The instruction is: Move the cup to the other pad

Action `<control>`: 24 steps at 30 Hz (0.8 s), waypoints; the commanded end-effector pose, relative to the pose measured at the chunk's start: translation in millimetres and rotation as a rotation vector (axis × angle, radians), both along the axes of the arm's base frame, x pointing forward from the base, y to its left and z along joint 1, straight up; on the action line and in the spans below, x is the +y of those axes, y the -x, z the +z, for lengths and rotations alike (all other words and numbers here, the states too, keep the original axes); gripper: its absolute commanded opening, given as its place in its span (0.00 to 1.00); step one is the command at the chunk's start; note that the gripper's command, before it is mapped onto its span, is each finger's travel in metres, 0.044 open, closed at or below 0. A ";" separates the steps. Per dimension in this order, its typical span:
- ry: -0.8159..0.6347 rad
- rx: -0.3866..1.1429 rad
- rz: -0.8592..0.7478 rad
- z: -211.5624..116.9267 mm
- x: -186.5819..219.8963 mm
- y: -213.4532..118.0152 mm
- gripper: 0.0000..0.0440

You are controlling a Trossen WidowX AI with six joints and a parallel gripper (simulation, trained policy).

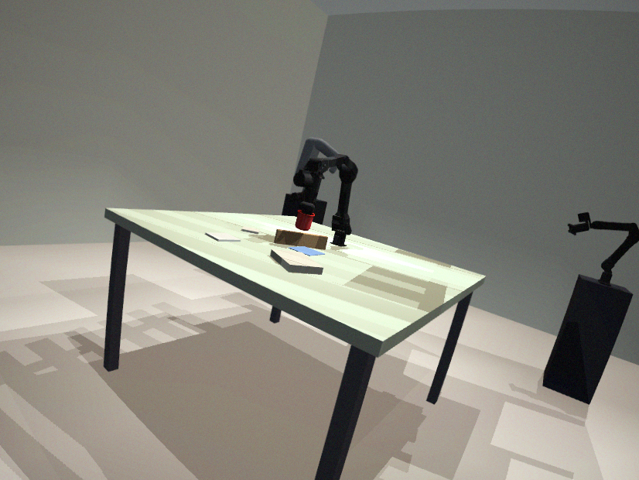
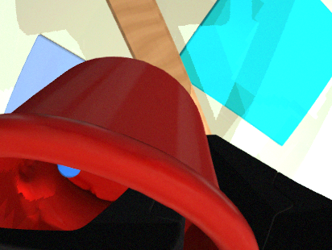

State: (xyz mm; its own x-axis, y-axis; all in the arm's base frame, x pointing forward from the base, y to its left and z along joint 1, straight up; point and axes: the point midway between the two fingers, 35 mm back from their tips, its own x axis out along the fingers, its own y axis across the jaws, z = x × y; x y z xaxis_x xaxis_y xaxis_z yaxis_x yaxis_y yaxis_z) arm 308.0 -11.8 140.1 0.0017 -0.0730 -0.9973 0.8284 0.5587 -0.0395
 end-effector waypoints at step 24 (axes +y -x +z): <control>0.020 -0.133 -0.159 -3.3 -61.7 14.9 0.00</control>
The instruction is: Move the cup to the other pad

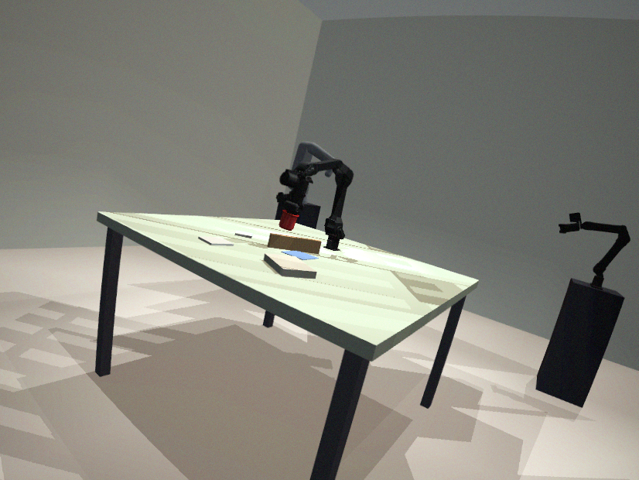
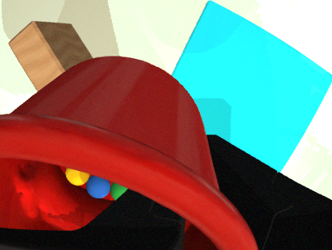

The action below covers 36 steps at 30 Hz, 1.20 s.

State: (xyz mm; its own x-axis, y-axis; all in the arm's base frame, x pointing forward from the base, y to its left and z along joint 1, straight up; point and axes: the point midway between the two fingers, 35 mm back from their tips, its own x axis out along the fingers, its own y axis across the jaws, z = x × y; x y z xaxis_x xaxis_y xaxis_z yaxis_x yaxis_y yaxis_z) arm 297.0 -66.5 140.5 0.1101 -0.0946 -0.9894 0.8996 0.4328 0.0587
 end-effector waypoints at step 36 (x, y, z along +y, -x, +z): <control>0.025 -0.018 -0.097 -79.4 -25.6 54.2 0.11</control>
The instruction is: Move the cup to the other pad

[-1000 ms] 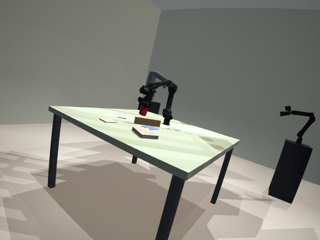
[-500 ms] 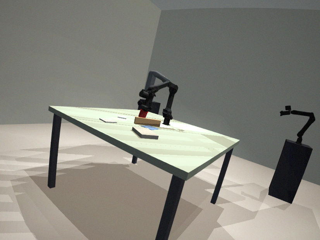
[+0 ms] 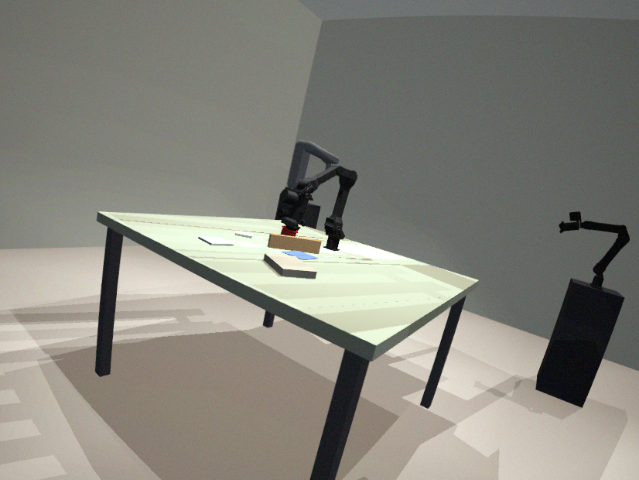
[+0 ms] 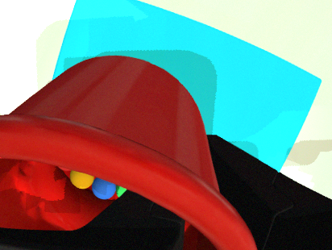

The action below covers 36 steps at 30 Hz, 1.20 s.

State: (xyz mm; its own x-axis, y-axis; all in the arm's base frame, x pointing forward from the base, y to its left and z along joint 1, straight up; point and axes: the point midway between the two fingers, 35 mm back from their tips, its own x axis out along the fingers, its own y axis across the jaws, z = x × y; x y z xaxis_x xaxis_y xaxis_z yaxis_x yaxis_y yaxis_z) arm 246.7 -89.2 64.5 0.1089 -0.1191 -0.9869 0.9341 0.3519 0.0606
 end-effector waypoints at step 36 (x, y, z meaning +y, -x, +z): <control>0.048 -0.287 -0.011 51.0 -13.3 14.3 0.69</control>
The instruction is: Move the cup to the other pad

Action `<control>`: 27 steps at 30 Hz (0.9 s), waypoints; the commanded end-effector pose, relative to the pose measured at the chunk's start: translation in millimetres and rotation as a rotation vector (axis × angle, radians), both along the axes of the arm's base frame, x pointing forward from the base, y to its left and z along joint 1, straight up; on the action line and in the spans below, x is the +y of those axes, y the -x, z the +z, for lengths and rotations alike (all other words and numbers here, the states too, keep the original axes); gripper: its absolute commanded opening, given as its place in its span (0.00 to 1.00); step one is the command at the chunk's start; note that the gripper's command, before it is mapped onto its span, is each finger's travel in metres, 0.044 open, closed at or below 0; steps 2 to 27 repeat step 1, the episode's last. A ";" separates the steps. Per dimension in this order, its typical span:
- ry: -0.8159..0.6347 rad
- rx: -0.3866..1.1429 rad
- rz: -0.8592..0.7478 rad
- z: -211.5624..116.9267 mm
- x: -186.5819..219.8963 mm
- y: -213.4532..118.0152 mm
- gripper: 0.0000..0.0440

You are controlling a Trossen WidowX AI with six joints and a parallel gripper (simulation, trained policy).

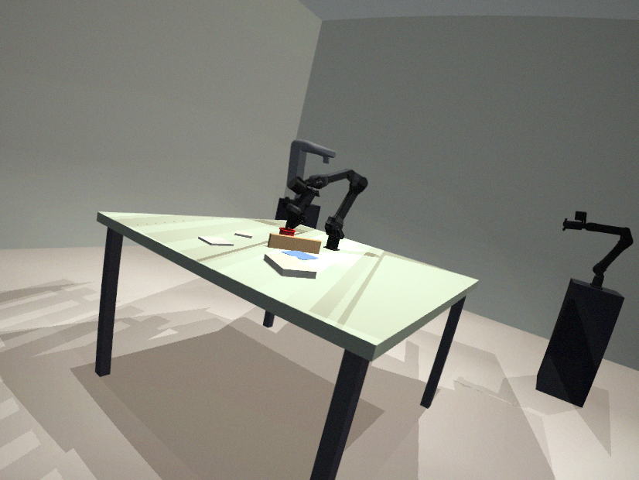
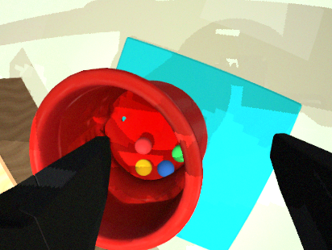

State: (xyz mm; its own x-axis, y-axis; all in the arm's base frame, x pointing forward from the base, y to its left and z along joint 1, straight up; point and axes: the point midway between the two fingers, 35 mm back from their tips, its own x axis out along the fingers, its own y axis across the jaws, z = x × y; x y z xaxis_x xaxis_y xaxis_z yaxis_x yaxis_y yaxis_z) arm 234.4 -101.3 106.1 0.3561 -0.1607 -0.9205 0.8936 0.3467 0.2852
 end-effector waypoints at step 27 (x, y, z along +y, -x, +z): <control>0.012 -0.036 0.002 12.7 -1.8 2.2 0.70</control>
